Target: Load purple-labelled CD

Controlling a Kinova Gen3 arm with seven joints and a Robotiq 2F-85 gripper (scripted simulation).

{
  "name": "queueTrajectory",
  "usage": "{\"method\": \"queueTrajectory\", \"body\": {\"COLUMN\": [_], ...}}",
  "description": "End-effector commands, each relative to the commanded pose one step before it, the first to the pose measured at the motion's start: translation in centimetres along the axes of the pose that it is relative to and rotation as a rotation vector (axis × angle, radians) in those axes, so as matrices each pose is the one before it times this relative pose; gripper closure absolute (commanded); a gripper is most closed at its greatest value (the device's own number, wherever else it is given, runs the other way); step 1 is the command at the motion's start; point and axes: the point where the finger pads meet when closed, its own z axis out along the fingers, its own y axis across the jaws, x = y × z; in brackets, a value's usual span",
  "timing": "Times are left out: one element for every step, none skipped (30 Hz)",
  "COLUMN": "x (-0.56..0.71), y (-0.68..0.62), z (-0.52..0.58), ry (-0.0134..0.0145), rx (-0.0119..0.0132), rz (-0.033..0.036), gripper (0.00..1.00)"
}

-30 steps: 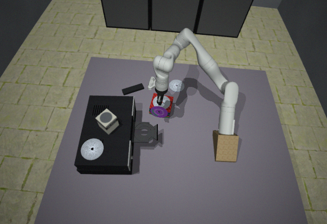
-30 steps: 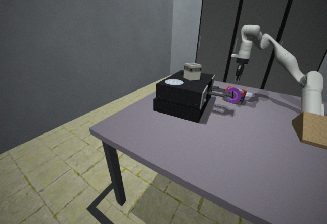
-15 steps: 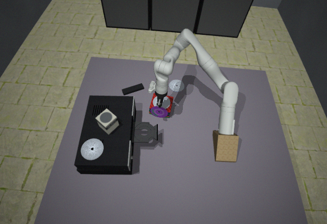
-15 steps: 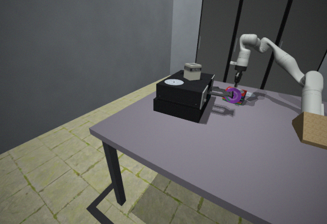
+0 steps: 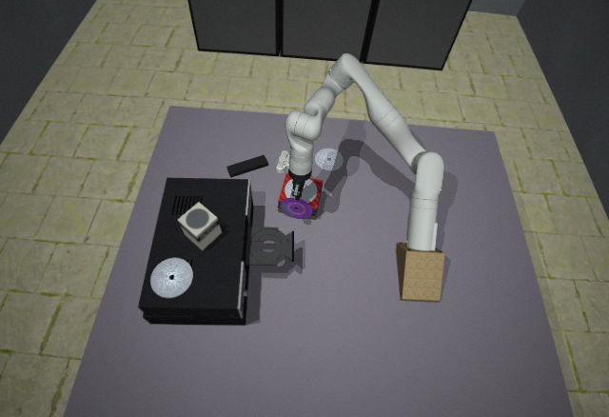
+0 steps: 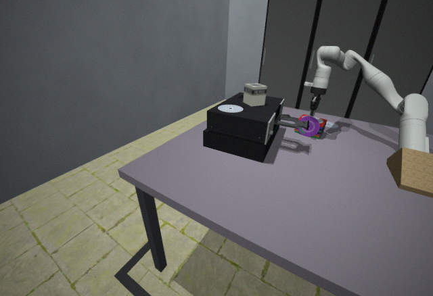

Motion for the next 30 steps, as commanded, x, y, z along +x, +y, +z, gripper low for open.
{"method": "queueTrajectory", "body": {"x": [0.212,0.0,0.0,0.0,0.0,0.0,0.0,0.0,0.0,0.0,0.0,0.0,0.0,0.0,0.0,0.0,0.0,0.0,0.0,0.006,0.0,0.0,0.034,0.069,0.096,0.066,0.027,0.019,-0.025,-0.048], "y": [-0.088,0.0,0.0,0.0,0.0,0.0,0.0,0.0,0.0,0.0,0.0,0.0,0.0,0.0,0.0,0.0,0.0,0.0,0.0,-0.004,0.0,0.0,-0.021,-0.044,-0.061,-0.056,-0.042,-0.03,-0.005,0.011], "z": [-0.155,0.0,0.0,0.0,0.0,0.0,0.0,0.0,0.0,0.0,0.0,0.0,0.0,0.0,0.0,0.0,0.0,0.0,0.0,-0.005,0.0,0.0,-0.027,-0.055,-0.077,-0.063,-0.04,-0.029,0.004,0.024], "ry": [0.00982,0.0,0.0,0.0,0.0,0.0,0.0,0.0,0.0,0.0,0.0,0.0,0.0,0.0,0.0,0.0,0.0,0.0,0.0,0.00003,0.0,0.0,0.00014,0.00029,0.00041,0.00021,0.0,0.0,-0.0002,-0.00028], "rx": [0.00649,0.0,0.0,0.0,0.0,0.0,0.0,0.0,0.0,0.0,0.0,0.0,0.0,0.0,0.0,0.0,0.0,0.0,0.0,0.00007,0.0,0.0,0.00038,0.00079,0.00111,0.00057,0.00001,0.0,-0.00055,-0.00079], "rz": [-0.01066,0.0,0.0,0.0,0.0,0.0,0.0,0.0,0.0,0.0,0.0,0.0,0.0,0.0,0.0,0.0,0.0,0.0,0.0,0.00011,0.0,0.0,0.00064,0.00132,0.00185,0.00095,-0.00001,-0.00001,-0.00093,-0.00133], "gripper": [0.84,0.84,0.84,0.84,0.84,0.84,0.84,0.84,0.84,0.84,0.84,0.84,0.84,0.84,0.84,0.84,0.84,0.84,0.84,0.84,0.84,0.84,0.84,0.84,0.84,0.84,0.84,0.84,0.84,0.84]}}
